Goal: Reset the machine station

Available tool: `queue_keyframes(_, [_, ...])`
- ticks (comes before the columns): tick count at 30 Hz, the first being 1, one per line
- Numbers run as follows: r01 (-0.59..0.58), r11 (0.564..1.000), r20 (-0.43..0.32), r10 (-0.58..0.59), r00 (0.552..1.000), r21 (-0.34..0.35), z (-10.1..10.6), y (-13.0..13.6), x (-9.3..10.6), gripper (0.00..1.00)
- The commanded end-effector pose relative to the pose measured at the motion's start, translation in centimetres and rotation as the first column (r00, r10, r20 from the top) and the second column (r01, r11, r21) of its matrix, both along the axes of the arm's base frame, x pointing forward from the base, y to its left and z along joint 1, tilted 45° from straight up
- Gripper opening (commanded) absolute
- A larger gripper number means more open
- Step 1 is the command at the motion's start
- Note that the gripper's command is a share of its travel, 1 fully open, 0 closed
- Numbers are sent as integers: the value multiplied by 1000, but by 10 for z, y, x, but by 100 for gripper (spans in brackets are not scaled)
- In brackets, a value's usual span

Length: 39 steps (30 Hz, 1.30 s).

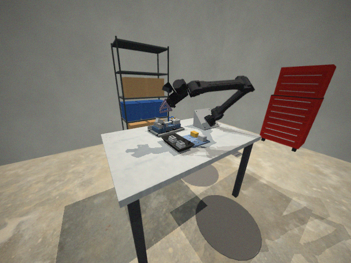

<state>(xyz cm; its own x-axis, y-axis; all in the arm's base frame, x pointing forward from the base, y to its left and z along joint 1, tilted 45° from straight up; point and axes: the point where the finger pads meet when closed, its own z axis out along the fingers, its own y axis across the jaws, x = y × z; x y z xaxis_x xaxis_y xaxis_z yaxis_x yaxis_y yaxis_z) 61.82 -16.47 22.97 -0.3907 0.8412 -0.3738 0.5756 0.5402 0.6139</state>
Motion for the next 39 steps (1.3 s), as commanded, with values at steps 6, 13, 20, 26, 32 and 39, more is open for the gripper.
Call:
queue_keyframes(6, [-217,971,-161,200,966,-95,-44,-42,-5,100])
queue_keyframes(13, [-344,937,-250,319,914,-65,-82,-59,-20,100])
queue_keyframes(20, [-555,830,-325,540,776,53,-145,-87,-55,100])
queue_keyframes(26, [-632,766,-314,632,708,117,-169,-98,-72,100])
queue_keyframes(32, [-715,672,-261,737,623,193,-196,-109,-96,100])
queue_keyframes(39, [-779,576,-169,817,551,249,-219,-120,-119,100])
